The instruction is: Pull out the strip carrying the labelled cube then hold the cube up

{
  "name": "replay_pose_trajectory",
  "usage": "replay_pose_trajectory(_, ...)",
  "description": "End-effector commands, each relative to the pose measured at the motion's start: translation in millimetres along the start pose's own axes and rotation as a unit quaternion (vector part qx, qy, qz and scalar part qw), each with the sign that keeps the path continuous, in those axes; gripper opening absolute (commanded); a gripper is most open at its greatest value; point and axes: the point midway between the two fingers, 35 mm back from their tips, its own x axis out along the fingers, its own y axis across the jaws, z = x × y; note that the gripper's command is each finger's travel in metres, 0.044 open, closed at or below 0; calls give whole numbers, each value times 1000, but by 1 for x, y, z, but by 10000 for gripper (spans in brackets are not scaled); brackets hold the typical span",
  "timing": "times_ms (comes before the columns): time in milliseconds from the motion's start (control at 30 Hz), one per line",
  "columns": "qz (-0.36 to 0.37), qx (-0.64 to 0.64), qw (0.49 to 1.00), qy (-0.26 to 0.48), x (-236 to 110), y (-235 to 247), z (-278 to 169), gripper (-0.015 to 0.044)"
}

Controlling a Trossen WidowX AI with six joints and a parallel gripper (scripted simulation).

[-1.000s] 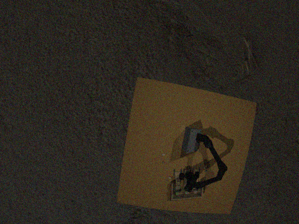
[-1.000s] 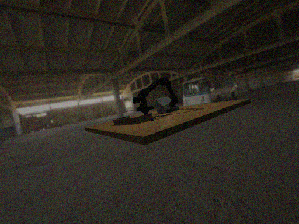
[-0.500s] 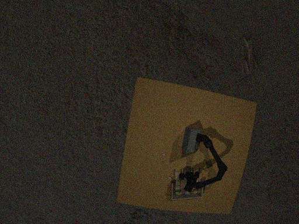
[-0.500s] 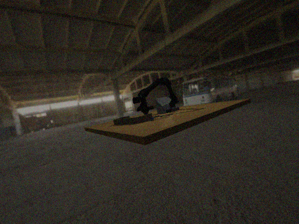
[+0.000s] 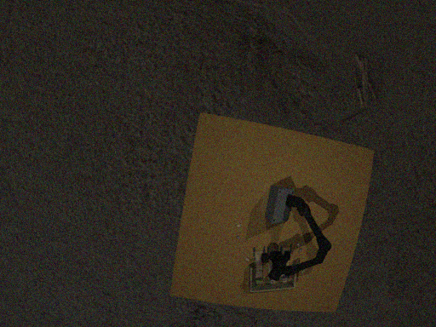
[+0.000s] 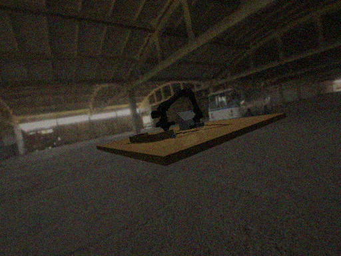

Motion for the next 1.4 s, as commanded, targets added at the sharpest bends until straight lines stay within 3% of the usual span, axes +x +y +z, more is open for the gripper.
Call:
replay_pose_trajectory(0, 3, 0, 1000, 1, 3, 1, 1, 0)
replay_pose_trajectory(1367, 3, 1, 1000, 2, 5, 0, -59, 0)
